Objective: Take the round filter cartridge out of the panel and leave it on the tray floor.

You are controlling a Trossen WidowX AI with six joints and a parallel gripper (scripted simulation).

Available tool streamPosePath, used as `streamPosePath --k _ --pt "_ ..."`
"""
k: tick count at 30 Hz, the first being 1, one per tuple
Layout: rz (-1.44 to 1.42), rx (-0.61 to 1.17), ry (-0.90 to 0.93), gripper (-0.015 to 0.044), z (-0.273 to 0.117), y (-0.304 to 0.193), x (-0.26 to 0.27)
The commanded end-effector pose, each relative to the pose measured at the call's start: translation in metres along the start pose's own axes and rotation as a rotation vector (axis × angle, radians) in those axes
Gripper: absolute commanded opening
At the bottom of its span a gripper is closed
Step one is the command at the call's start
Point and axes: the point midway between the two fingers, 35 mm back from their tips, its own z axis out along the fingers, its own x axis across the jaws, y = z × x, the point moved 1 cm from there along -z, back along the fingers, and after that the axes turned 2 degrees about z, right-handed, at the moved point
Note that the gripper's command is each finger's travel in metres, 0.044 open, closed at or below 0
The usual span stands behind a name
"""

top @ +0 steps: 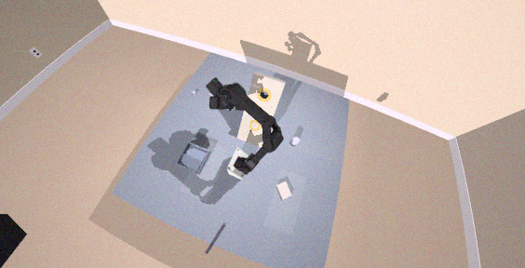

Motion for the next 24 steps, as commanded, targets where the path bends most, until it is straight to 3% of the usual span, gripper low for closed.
streamPosePath --k 1,14,24 --pt "-0.167 0.009 0.094 0.0000 0.000 -0.016 0.034" --pt "-0.664 -0.030 0.386 0.0000 -0.004 -0.067 0.124" --pt "-0.693 -0.035 0.402 0.0000 -0.004 -0.071 0.129"
